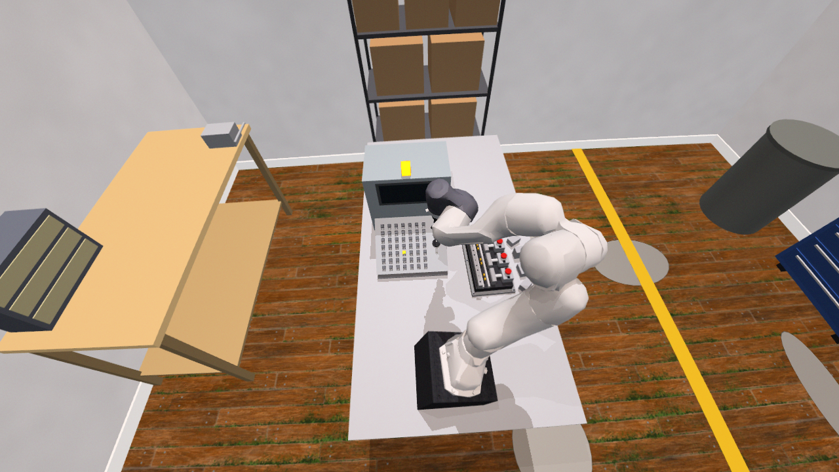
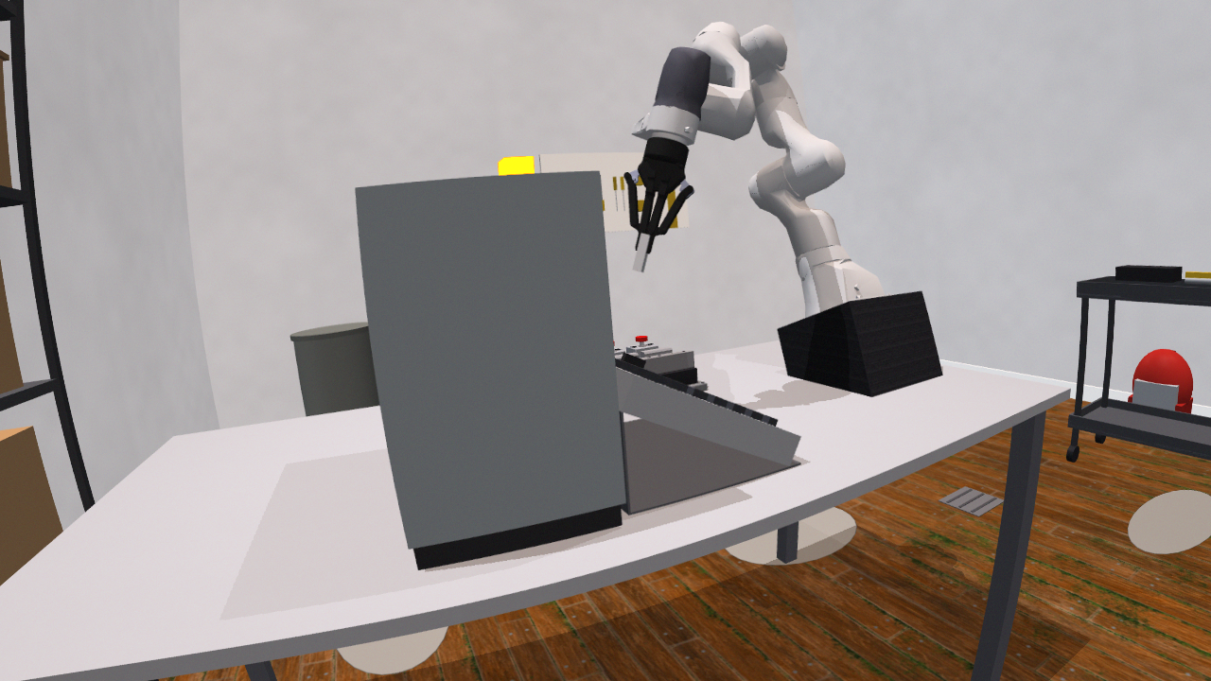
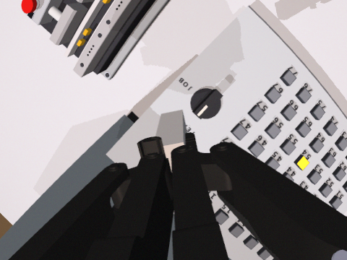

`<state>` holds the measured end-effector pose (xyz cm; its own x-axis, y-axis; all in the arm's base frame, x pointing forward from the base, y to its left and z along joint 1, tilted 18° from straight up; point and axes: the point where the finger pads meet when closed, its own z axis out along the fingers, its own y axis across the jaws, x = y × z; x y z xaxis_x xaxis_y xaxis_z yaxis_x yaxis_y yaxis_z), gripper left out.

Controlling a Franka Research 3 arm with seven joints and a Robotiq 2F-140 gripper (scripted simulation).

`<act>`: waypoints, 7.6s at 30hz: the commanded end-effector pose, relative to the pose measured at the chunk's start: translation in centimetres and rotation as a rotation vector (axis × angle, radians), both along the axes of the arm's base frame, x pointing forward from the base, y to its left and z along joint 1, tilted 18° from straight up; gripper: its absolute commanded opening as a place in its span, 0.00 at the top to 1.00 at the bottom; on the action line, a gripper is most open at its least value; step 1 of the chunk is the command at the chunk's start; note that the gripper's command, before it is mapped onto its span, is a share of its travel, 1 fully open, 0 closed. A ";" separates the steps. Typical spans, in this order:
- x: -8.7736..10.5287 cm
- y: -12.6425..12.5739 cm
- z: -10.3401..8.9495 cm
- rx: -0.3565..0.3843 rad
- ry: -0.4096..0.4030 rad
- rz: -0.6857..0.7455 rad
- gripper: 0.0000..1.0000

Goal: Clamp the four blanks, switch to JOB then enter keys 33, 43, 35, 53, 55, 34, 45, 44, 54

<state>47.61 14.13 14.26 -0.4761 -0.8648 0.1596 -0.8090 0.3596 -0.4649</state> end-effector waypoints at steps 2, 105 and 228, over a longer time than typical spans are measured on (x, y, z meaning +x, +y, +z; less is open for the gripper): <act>1.0 -8.4 2.9 0.086 -0.014 -0.334 1.00; -11.4 -42.5 2.3 0.392 -0.389 -1.717 0.60; -10.7 -46.3 -9.1 0.392 -0.389 -1.717 0.60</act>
<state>36.91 -32.08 5.11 -0.7450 0.6235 -0.2370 0.6659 0.7160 -0.2095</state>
